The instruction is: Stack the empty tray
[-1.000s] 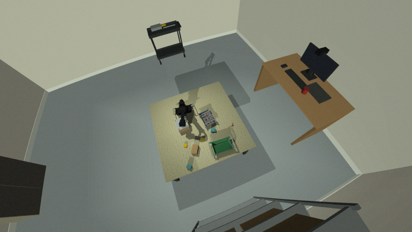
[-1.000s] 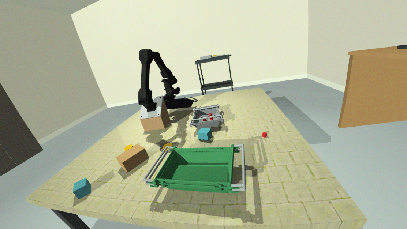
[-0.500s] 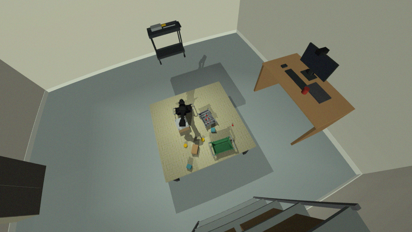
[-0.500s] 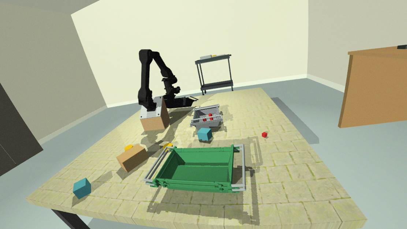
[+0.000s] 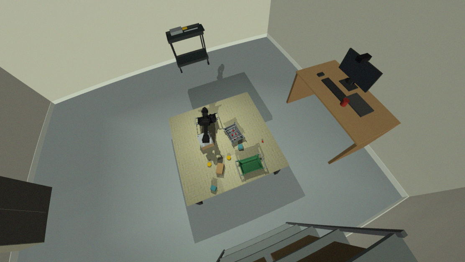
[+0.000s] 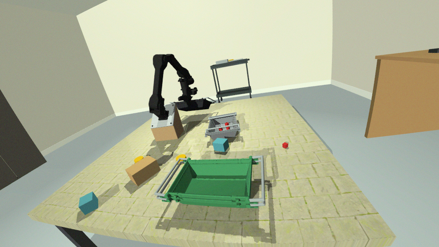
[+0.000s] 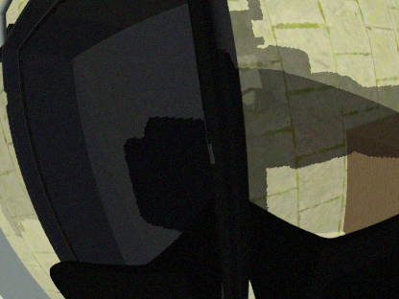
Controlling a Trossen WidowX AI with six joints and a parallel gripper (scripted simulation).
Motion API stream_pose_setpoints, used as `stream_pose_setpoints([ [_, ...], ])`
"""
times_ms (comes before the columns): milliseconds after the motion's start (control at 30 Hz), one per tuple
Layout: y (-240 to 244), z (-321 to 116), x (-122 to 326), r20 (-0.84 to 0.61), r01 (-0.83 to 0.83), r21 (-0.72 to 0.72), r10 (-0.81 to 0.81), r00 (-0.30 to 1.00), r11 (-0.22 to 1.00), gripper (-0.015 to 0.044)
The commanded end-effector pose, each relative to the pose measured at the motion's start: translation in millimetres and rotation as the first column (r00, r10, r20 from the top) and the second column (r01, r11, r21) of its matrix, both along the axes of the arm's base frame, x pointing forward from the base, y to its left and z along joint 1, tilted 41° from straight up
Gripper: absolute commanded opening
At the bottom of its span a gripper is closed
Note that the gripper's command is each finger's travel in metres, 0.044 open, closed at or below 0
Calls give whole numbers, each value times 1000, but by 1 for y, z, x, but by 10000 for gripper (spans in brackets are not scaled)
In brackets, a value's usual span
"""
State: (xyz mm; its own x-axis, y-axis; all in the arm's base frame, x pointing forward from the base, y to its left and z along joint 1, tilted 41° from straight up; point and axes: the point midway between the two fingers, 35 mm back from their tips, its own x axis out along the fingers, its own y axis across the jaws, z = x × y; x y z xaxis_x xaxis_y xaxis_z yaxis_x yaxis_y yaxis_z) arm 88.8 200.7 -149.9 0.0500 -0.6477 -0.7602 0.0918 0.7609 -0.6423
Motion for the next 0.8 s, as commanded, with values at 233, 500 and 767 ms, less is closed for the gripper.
stream_pose_setpoints([
  [233,51,5,11,8,5,35,-5,1000,999,0],
  [500,78,10,17,8,5,37,-5,1000,999,0],
  [767,95,14,20,9,5,38,-5,1000,999,0],
])
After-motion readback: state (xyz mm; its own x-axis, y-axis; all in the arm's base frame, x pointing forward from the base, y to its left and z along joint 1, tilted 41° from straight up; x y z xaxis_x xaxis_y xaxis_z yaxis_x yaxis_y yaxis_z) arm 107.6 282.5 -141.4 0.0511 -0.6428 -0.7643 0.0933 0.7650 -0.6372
